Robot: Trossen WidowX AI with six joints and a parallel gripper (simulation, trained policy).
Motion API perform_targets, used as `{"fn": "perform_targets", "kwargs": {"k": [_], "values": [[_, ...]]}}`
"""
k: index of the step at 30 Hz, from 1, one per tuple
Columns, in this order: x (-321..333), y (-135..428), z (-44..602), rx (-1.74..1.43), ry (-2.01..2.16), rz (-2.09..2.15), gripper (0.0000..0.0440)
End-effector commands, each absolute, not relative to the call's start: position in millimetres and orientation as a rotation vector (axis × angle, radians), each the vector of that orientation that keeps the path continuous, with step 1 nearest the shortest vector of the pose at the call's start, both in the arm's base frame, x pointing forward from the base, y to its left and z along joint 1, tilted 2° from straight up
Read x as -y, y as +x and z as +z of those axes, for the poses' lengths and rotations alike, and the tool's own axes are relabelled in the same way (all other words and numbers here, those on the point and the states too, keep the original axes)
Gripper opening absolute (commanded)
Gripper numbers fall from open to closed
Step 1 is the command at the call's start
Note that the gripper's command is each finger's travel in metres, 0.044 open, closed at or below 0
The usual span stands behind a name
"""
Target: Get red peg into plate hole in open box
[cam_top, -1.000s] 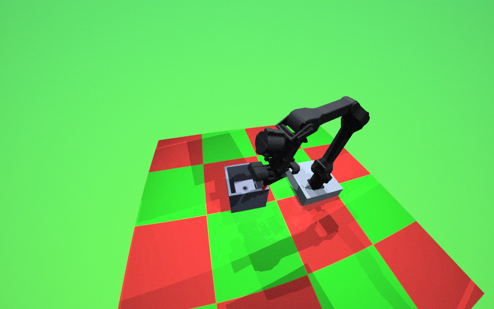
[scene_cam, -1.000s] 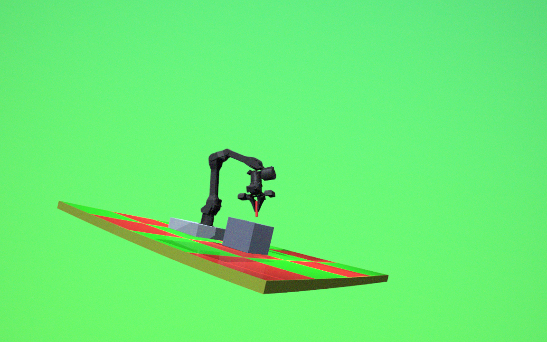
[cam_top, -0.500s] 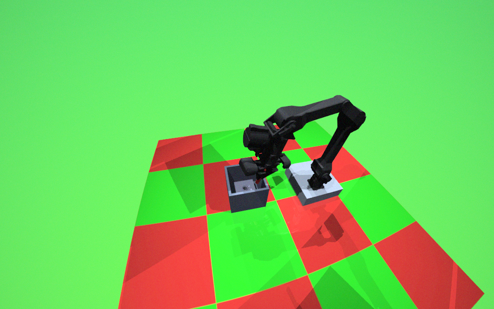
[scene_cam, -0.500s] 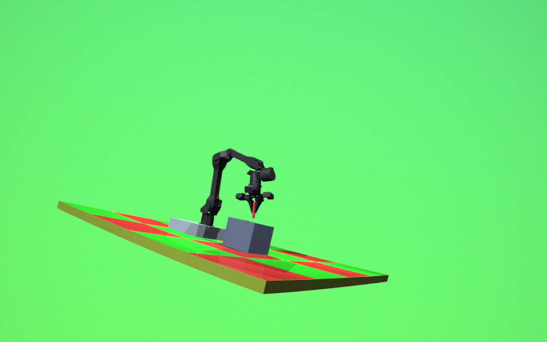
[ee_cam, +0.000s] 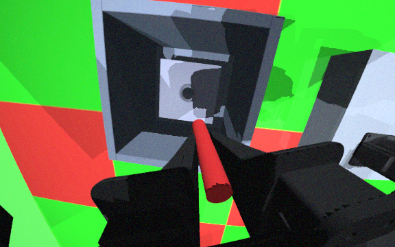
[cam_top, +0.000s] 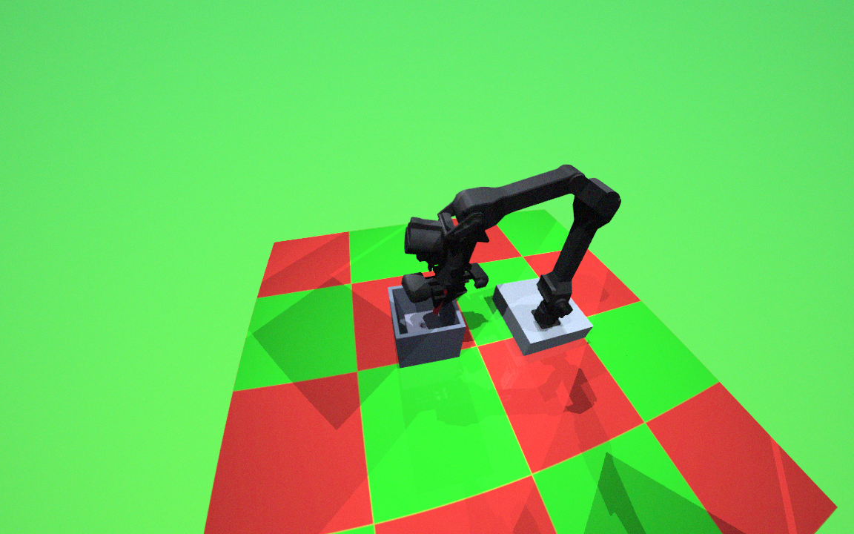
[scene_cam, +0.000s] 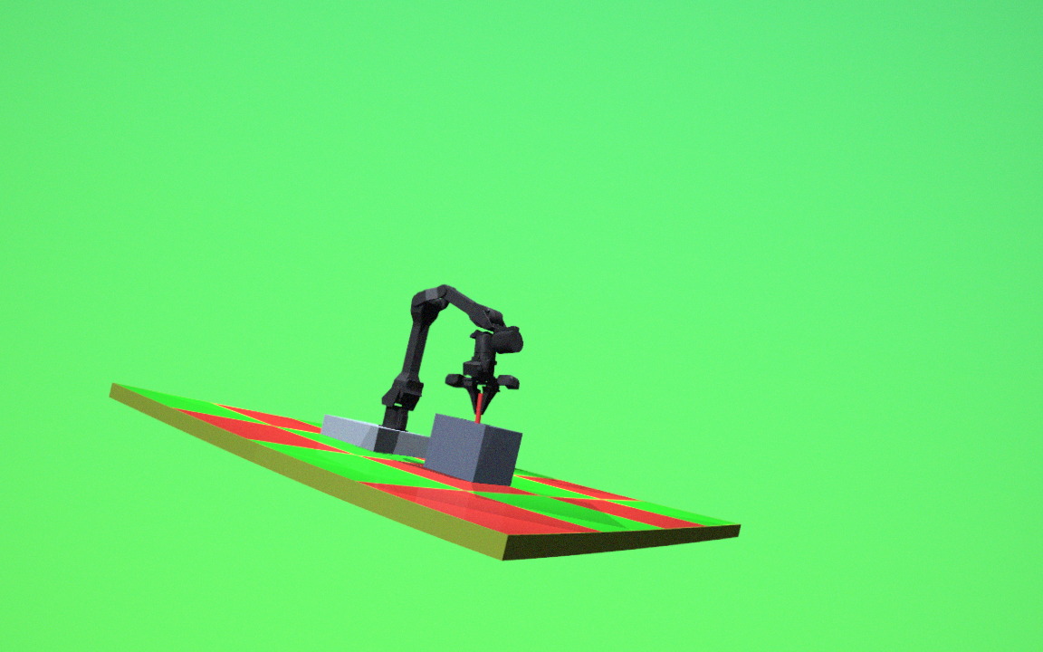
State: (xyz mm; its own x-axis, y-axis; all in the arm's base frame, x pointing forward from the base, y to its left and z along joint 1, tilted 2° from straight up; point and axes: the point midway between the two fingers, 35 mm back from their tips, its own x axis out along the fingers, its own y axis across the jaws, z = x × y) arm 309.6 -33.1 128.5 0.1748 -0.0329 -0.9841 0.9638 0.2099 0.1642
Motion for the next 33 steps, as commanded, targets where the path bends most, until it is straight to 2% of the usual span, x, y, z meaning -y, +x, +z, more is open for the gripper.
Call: {"fn": "perform_targets", "kwargs": {"k": [1,28,30,33], "values": [[37.6,312.0,117.0,-1.164,1.088,-0.964,0.0000],[54.9,333.5,49.2,-1.249,1.042,-0.928,0.0000],[56.3,334.1,46.1,-1.255,1.031,-0.930,0.0012],[57.2,335.1,42.1,-1.270,1.017,-0.932,0.0066]]}}
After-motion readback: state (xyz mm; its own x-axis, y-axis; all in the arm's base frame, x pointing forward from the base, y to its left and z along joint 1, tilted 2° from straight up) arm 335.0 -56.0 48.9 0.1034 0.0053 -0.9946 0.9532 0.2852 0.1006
